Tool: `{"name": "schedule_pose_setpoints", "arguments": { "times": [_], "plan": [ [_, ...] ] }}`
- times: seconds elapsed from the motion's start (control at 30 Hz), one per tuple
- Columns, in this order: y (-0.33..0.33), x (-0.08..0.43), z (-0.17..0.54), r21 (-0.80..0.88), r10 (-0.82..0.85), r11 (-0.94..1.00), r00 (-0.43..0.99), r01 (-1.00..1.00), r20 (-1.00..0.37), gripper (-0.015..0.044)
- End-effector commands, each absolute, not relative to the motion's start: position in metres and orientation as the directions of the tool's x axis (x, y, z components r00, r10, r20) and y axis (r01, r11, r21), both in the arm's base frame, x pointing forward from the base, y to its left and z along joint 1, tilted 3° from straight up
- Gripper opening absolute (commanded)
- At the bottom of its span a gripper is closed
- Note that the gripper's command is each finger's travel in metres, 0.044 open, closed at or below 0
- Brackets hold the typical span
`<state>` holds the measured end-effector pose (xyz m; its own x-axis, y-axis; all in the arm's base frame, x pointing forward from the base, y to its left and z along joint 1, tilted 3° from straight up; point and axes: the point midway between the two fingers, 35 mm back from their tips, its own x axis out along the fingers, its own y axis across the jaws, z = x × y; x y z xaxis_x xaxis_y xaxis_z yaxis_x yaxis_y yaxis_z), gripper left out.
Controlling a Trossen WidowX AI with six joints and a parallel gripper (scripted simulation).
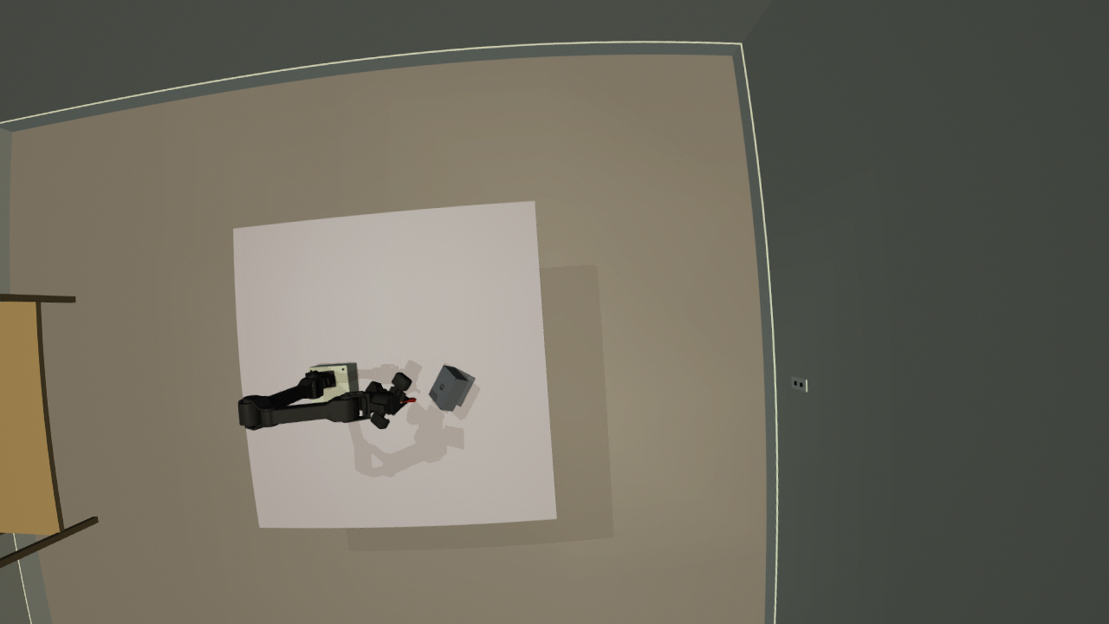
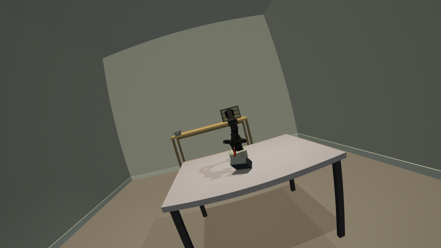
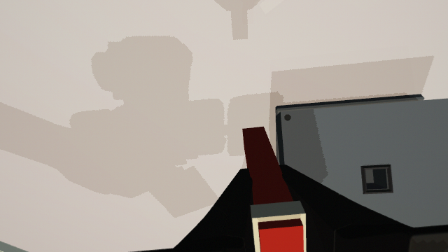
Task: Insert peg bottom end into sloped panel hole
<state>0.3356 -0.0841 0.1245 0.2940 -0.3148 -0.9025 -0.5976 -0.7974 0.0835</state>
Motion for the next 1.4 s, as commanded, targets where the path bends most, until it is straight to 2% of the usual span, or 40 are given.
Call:
{"name": "schedule_pose_setpoints", "arguments": {
  "times": [0.0, 1.37],
  "plan": [
    [-0.08, 0.337, 0.125, 0.084, -0.329, -0.796, 0.313, -0.6, -0.891, 0.0],
    [-0.032, 0.358, 0.145, 0.04, -0.4, -0.813, 0.506, -0.581, -0.764, 0.0]
  ]
}}
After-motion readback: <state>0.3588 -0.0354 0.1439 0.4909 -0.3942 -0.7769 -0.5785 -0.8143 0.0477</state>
